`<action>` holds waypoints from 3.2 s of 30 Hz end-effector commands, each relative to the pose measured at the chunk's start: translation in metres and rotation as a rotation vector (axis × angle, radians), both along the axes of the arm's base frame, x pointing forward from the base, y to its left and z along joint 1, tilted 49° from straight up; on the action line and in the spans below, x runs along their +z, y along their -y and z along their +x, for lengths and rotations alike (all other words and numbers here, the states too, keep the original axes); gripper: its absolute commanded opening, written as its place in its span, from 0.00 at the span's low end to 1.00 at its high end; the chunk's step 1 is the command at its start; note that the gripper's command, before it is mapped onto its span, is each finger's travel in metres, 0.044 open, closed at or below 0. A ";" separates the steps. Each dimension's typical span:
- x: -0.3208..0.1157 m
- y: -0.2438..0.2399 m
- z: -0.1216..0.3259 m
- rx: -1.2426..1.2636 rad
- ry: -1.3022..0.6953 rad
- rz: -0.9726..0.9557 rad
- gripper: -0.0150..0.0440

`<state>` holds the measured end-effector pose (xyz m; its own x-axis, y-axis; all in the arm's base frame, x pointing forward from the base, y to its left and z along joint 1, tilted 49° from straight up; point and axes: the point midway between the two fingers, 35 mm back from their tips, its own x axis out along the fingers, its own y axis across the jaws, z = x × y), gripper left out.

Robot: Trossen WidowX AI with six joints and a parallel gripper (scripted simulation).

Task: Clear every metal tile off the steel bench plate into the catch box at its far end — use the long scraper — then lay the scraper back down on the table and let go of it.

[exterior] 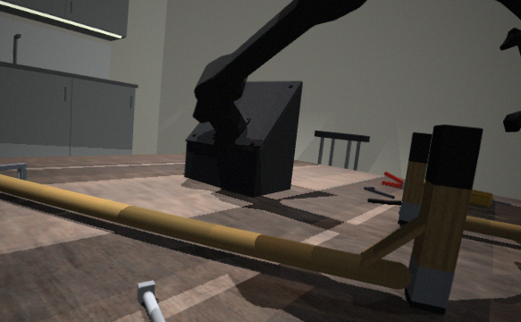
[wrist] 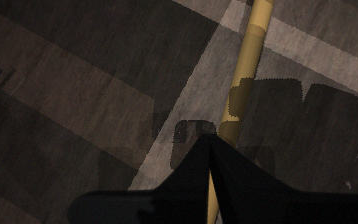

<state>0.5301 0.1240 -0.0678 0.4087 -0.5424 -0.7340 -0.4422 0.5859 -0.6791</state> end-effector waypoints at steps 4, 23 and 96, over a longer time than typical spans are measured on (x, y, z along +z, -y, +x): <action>0.000 0.000 0.000 0.000 0.000 0.000 0.25; 0.000 0.000 0.000 0.000 0.000 0.000 0.25; 0.149 -0.163 -0.125 0.326 0.591 -0.013 1.00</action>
